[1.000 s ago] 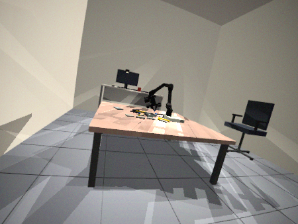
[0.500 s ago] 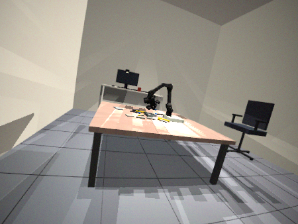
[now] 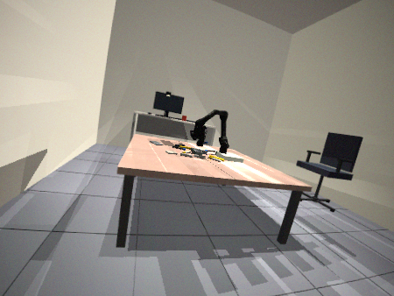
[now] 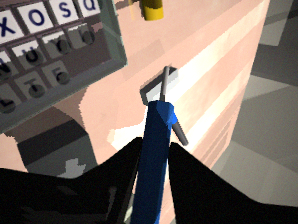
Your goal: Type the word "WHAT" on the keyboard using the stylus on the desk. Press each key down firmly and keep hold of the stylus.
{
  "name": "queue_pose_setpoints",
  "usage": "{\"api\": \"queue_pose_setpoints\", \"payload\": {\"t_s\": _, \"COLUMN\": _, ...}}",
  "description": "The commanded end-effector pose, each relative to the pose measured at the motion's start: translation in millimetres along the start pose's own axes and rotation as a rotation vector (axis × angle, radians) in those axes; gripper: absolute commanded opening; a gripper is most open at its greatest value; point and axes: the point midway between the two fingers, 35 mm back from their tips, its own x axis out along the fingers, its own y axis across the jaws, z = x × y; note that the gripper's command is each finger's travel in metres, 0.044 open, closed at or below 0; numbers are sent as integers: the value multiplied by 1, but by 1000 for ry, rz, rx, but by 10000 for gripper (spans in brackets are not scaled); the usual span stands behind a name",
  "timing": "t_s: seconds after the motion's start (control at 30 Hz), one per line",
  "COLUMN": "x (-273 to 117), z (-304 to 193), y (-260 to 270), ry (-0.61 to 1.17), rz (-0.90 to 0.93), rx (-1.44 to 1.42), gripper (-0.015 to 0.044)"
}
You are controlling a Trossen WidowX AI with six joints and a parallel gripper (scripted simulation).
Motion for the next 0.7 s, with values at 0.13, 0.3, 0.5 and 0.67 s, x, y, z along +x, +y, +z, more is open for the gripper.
{"api": "queue_pose_setpoints", "payload": {"t_s": 0.13, "x": -17, "z": 5, "y": 7, "ry": -64, "rz": -56, "rx": -327, "gripper": 0}}
{"api": "queue_pose_setpoints", "payload": {"t_s": 0.3, "x": -27, "z": 6, "y": 13, "ry": -97, "rz": -102, "rx": -546, "gripper": 0}}
{"api": "queue_pose_setpoints", "payload": {"t_s": 0.5, "x": -40, "z": 6, "y": 20, "ry": -128, "rz": -167, "rx": -806, "gripper": 0}}
{"api": "queue_pose_setpoints", "payload": {"t_s": 0.67, "x": -51, "z": 6, "y": 25, "ry": -146, "rz": -230, "rx": -1021, "gripper": 0}}
